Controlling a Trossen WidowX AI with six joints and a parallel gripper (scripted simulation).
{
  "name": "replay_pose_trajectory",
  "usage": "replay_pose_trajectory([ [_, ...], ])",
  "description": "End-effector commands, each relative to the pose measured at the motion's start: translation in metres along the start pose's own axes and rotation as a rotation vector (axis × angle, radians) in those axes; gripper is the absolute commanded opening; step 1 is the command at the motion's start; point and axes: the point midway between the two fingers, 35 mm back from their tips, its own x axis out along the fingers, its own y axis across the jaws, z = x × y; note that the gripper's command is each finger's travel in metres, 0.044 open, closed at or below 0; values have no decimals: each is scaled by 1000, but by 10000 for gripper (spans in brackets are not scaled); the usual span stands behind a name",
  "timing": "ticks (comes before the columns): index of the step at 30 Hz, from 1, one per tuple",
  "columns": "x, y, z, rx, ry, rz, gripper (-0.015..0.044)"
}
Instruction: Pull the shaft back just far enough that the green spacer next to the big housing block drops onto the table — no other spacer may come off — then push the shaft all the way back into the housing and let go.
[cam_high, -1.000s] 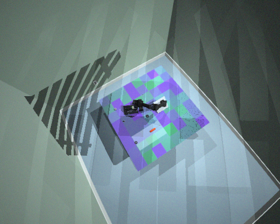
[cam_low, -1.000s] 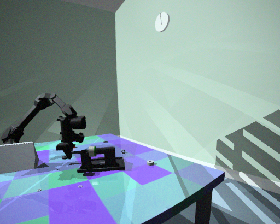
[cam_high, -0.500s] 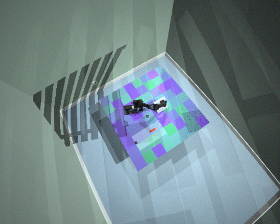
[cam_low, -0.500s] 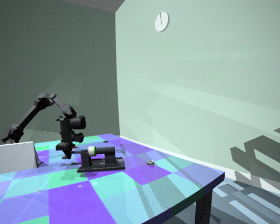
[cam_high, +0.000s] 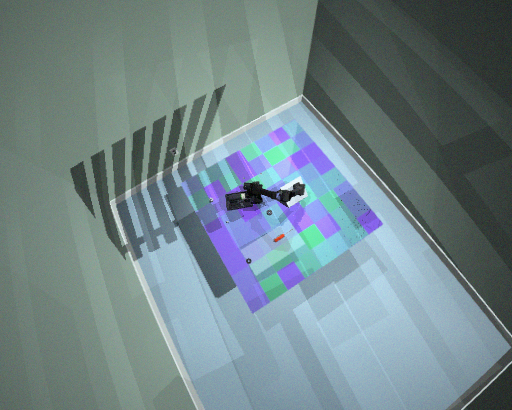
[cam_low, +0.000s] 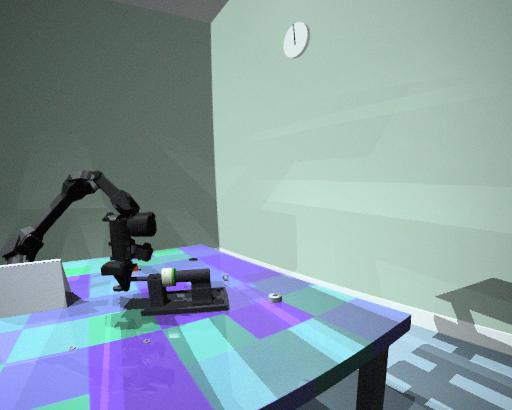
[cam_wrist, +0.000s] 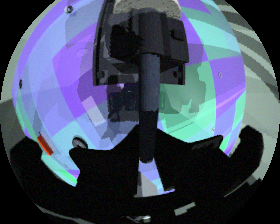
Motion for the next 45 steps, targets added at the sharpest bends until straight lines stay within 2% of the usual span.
replay_pose_trajectory([
  [1, 0, 0, -1, -2, 1, 1, 0],
  [45, 0, 0, -5, 0, 0, 0, 0],
])
